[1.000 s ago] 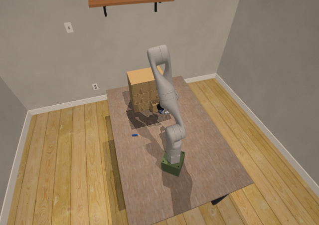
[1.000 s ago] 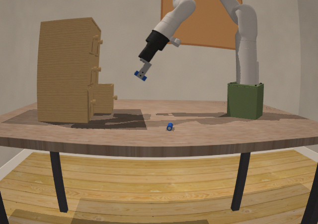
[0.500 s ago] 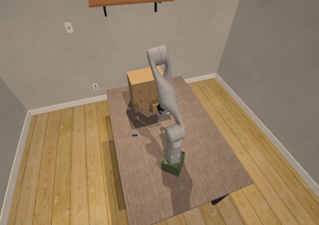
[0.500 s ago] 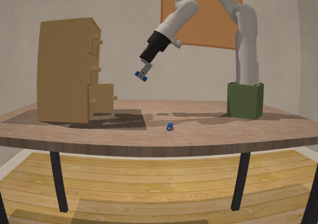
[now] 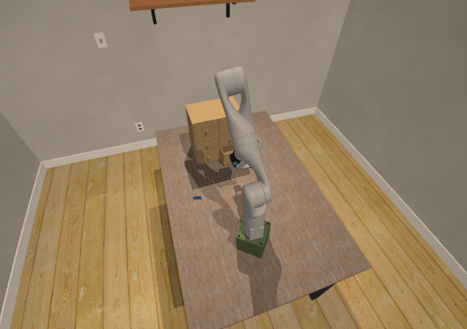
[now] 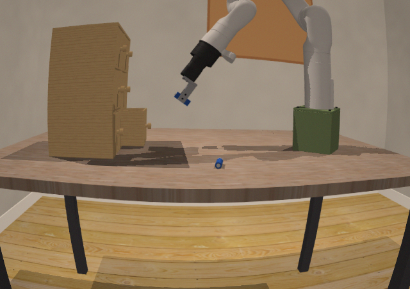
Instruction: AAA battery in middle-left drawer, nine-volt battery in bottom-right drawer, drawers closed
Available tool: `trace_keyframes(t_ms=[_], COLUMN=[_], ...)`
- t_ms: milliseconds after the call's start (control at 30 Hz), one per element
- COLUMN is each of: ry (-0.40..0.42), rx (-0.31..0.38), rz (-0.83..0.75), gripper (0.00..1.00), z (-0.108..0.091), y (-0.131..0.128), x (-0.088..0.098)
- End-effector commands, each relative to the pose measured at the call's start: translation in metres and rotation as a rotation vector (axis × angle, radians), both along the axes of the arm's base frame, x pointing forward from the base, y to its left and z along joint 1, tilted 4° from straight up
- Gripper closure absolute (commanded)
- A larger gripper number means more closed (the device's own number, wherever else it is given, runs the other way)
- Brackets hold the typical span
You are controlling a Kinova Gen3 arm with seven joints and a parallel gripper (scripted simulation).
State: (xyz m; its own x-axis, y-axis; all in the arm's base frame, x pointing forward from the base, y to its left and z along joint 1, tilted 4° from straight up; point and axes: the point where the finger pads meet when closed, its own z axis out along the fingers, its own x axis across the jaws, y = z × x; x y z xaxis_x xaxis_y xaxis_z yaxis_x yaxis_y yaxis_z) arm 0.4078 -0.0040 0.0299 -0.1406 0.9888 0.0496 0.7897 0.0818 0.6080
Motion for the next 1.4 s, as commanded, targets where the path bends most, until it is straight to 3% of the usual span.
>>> trace_keyframes(t_ms=[0,633,1000,1367], ry=[-0.001,-0.001,-0.001,-0.001], rx=[0.000,0.000,0.000,0.000], rz=[0.000,0.000,0.000,0.000], gripper=[0.49,0.49,0.49,0.49], z=[0.000,0.001,0.002,0.004], y=[0.000,0.001,0.005,0.011], x=[0.000,0.011,0.035,0.080])
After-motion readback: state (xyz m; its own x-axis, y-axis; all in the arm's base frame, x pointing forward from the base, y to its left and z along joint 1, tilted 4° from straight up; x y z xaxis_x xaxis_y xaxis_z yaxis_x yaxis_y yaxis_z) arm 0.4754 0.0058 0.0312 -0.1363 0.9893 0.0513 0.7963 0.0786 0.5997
